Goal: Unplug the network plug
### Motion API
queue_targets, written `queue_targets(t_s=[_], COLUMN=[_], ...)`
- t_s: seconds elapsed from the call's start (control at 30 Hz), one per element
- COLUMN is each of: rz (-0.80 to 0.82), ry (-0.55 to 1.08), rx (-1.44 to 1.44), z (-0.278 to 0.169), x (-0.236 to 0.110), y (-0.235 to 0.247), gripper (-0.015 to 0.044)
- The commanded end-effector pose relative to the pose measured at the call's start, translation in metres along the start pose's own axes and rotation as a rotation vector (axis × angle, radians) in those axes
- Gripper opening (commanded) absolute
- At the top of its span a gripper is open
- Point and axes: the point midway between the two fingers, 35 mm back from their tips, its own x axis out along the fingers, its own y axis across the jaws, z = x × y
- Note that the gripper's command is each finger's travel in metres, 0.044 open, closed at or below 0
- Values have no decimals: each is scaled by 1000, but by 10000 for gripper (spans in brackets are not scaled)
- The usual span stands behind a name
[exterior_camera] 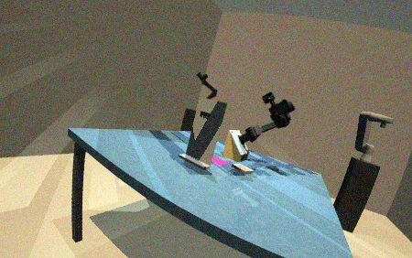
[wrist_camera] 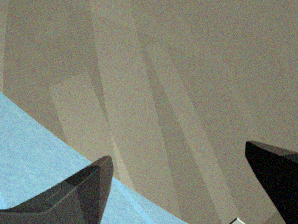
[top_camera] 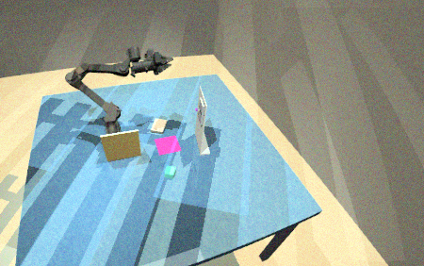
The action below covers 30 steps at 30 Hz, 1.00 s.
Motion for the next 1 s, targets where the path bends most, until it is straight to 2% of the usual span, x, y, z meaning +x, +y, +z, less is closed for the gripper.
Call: queue_targets(t_s=[0.0,0.27,0.3,0.63,0.97], rz=[-1,-38,-42,-70,-72], ry=[2,79,90,207,328], rx=[-4,-165,-186,-393,-587], z=[-1,-56,-64,-137,-202], x=[0,10,11,4,-22], y=[0,-18,-20,-44,-63], gripper=[374,164,156,156,156])
